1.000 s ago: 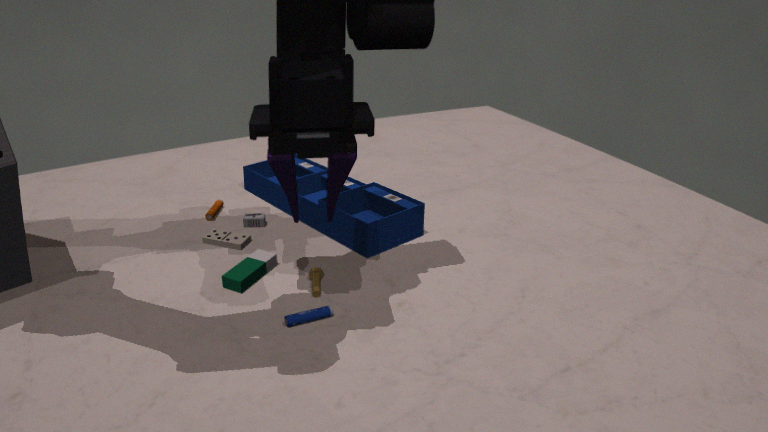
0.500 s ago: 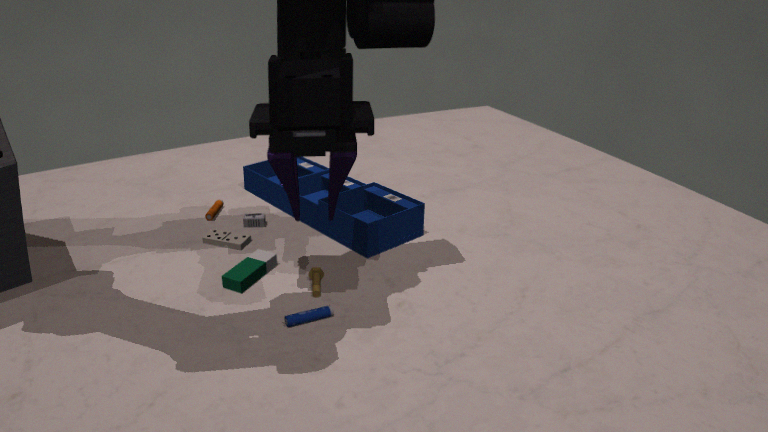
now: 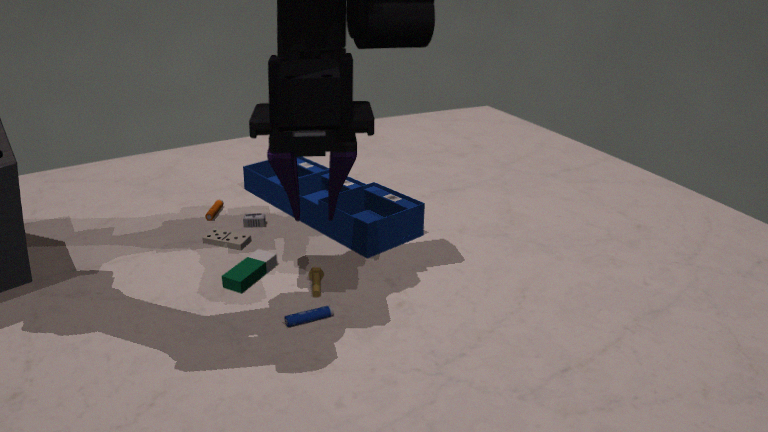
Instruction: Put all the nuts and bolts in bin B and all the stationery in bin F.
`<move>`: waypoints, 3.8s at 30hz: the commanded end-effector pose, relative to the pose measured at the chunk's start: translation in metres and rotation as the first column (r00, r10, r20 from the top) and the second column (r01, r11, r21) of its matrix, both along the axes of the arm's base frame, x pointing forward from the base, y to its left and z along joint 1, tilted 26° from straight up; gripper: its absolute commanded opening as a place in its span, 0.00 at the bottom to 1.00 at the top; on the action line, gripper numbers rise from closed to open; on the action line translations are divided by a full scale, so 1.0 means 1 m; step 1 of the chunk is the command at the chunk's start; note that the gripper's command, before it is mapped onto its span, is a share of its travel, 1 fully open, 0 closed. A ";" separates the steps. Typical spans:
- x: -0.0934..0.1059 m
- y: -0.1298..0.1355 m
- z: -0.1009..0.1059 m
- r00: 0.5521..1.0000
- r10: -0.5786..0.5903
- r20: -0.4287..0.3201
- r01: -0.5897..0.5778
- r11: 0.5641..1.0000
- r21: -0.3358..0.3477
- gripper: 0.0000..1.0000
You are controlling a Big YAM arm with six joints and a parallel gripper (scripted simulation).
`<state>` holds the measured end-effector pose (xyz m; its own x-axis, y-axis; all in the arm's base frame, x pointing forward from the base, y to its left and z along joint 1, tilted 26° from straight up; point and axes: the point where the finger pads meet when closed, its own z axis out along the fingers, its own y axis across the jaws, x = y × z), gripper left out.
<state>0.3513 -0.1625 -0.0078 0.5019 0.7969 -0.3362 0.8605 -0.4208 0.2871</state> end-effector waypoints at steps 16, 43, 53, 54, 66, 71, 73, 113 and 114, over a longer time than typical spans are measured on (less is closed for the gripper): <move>0.007 -0.028 -0.052 1.000 -0.002 0.006 0.002 1.000 -0.006 0.28; 0.004 -0.027 -0.072 1.000 0.008 -0.005 -0.008 1.000 -0.002 0.28; 0.006 -0.025 -0.072 1.000 0.009 -0.003 -0.009 1.000 -0.002 0.28; 0.006 -0.025 -0.072 1.000 0.009 -0.002 -0.009 1.000 -0.002 0.28; 0.003 -0.023 -0.074 1.000 0.007 -0.005 -0.007 1.000 0.000 0.09; 0.004 -0.024 -0.074 1.000 0.006 -0.003 -0.006 1.000 -0.001 0.09; 0.004 -0.024 -0.074 1.000 0.006 -0.003 -0.006 1.000 -0.001 0.09; 0.000 -0.005 -0.011 1.000 -0.014 0.008 0.014 1.000 -0.006 0.09; 0.002 -0.006 -0.009 1.000 -0.011 0.013 0.011 1.000 -0.008 0.09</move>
